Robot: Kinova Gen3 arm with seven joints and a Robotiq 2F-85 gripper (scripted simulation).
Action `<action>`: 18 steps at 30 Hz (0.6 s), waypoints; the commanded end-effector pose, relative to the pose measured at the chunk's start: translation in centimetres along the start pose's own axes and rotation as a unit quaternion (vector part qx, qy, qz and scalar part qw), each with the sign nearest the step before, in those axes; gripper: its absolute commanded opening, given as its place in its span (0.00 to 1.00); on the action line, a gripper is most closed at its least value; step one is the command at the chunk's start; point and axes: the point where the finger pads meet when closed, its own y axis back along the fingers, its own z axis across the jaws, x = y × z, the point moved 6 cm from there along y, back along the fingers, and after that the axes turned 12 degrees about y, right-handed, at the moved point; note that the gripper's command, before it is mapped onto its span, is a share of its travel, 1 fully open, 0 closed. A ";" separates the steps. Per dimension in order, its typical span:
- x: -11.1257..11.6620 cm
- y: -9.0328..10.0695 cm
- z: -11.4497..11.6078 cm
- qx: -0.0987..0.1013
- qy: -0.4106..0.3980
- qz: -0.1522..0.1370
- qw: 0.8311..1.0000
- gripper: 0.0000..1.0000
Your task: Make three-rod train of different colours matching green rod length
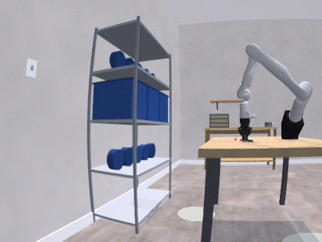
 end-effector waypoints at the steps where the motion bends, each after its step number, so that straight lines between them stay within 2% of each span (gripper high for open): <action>1: 0.0 0.1 -0.1 0.001 0.000 0.000 1.000 0.24; 17: 0.0 0.1 -0.1 0.001 0.000 0.000 1.000 0.24; 18: 0.0 0.1 -0.1 0.001 0.000 0.000 1.000 0.05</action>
